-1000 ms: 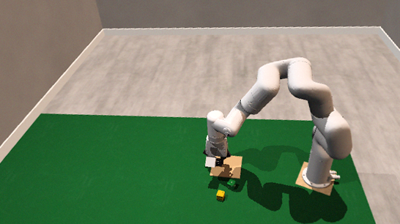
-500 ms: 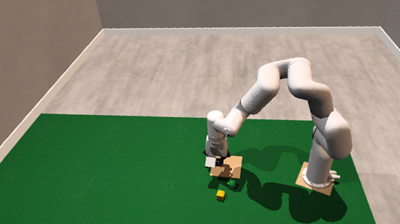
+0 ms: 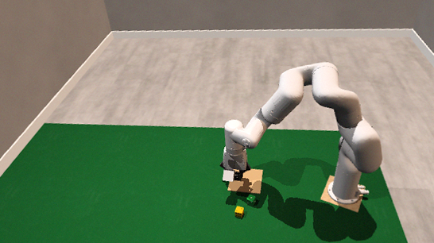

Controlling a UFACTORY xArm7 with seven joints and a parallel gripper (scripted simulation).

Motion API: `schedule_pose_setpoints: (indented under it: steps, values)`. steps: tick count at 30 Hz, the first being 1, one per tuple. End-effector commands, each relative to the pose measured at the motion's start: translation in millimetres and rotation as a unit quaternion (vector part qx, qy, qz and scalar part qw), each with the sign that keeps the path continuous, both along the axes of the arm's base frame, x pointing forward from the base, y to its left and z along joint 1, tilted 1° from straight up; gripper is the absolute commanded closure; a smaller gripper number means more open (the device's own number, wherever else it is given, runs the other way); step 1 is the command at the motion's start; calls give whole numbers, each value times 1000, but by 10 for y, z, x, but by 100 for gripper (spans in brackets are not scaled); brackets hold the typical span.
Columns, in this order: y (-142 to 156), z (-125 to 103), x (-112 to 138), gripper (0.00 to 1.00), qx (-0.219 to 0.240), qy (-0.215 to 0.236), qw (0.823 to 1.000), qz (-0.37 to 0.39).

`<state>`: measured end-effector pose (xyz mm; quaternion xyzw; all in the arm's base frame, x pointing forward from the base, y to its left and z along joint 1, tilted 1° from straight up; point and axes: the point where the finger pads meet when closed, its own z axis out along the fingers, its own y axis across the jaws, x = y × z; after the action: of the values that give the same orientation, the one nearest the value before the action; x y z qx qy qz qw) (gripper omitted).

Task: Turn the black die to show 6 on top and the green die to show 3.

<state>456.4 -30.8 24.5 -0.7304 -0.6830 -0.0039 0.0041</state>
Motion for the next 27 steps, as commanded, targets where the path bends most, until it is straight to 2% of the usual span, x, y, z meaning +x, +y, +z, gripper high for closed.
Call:
schedule_pose_setpoints:
  steps: [1,3,4,18,22,27]
  values:
    - [-1,14,15,57,0,-2,1000,0]
    - [-1,14,15,57,0,-2,1000,0]
    - [-1,14,15,53,0,-2,1000,0]
    - [-1,31,15,53,0,-2,1000,0]
    - [-3,122,15,53,0,-2,1000,0]
    - [-5,354,14,53,0,-2,1000,0]
